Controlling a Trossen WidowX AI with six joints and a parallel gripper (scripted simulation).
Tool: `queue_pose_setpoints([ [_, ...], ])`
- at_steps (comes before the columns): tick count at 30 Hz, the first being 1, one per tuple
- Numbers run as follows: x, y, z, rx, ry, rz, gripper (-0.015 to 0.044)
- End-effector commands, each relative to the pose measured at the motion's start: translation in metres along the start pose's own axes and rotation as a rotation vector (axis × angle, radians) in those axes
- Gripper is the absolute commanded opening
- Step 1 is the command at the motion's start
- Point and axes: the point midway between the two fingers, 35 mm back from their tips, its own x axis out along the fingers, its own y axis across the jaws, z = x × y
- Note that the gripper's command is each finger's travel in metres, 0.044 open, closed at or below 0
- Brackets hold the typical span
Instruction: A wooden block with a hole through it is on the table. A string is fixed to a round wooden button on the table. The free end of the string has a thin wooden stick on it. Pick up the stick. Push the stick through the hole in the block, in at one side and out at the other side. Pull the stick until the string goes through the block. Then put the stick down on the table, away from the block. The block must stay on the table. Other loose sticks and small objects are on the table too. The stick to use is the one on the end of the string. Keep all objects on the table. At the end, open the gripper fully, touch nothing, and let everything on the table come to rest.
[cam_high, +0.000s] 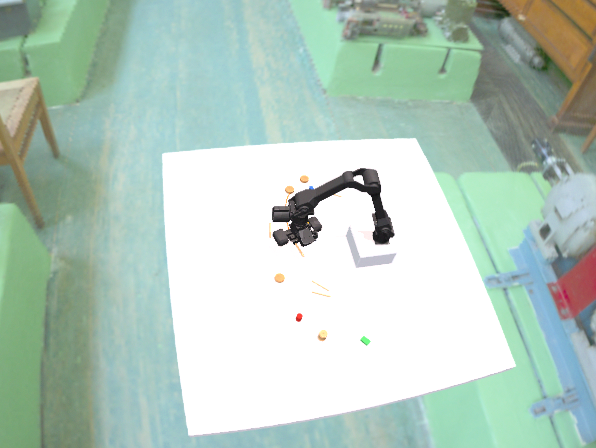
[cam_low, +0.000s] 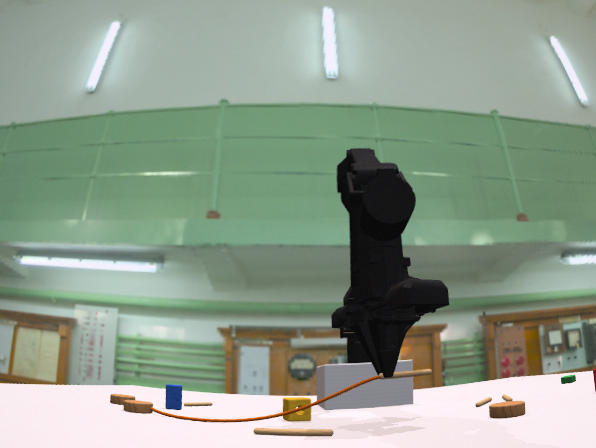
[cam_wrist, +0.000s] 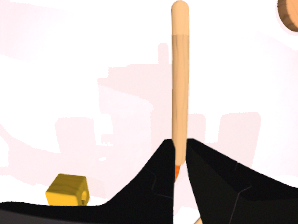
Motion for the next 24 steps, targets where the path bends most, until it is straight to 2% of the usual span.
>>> queue_pose_setpoints([
  [1, -0.006, -0.003, -0.001, 0.0, 0.005, -0.011, 0.0],
  [11, -0.001, 0.0, -0.001, 0.025, 0.001, -0.002, 0.0],
  [24, -0.002, -0.004, -0.014, 0.503, 0.001, 0.0, 0.0],
])
